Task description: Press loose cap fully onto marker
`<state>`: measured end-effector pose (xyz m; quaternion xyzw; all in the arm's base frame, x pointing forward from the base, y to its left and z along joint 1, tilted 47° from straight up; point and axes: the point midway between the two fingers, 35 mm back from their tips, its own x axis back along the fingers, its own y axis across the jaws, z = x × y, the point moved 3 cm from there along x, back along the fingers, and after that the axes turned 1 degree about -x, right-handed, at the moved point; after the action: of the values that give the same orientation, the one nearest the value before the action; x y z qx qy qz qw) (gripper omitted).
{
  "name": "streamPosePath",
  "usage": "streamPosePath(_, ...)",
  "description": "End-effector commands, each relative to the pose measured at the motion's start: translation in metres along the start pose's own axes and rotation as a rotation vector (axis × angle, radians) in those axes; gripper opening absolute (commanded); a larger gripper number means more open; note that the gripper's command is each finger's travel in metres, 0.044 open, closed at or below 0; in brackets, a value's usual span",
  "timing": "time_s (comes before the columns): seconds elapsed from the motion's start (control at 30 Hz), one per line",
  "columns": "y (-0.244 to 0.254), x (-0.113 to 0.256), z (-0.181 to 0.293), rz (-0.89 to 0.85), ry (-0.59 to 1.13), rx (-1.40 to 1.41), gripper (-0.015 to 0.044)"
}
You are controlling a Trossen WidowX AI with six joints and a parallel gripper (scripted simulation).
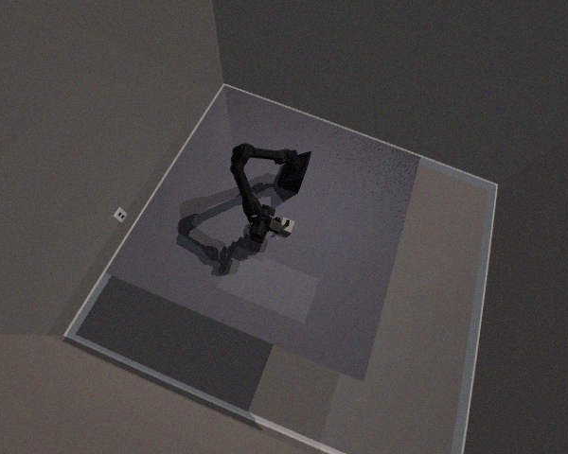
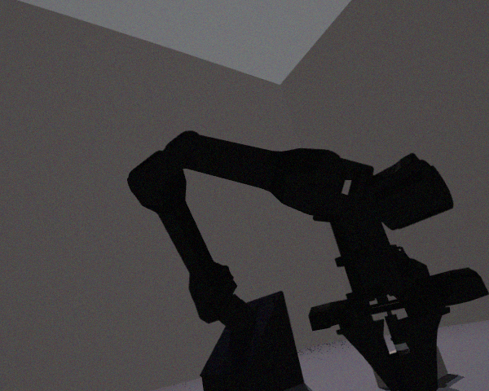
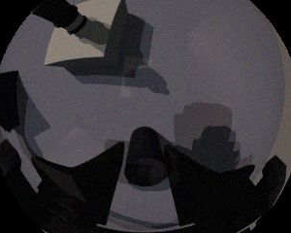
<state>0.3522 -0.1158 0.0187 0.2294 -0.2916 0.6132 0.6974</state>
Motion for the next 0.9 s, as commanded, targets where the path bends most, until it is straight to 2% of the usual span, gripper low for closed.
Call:
streamPosePath(0.0, 0.000, -0.001, -0.001, 0.001, 0.003, 0.005, 0.0107)
streamPosePath(0.23, 0.000, -0.001, -0.001, 0.001, 0.003, 0.005, 0.0061)
streamPosePath(0.3, 0.000, 0.000, -0.001, 0.001, 0.003, 0.005, 0.0008)
streamPosePath(0.33, 0.000, 0.003, -0.001, 0.001, 0.002, 0.005, 0.0000)
streamPosePath(0.87, 0.000, 0.052, -0.002, 0.001, 0.000, 0.005, 0.0000)
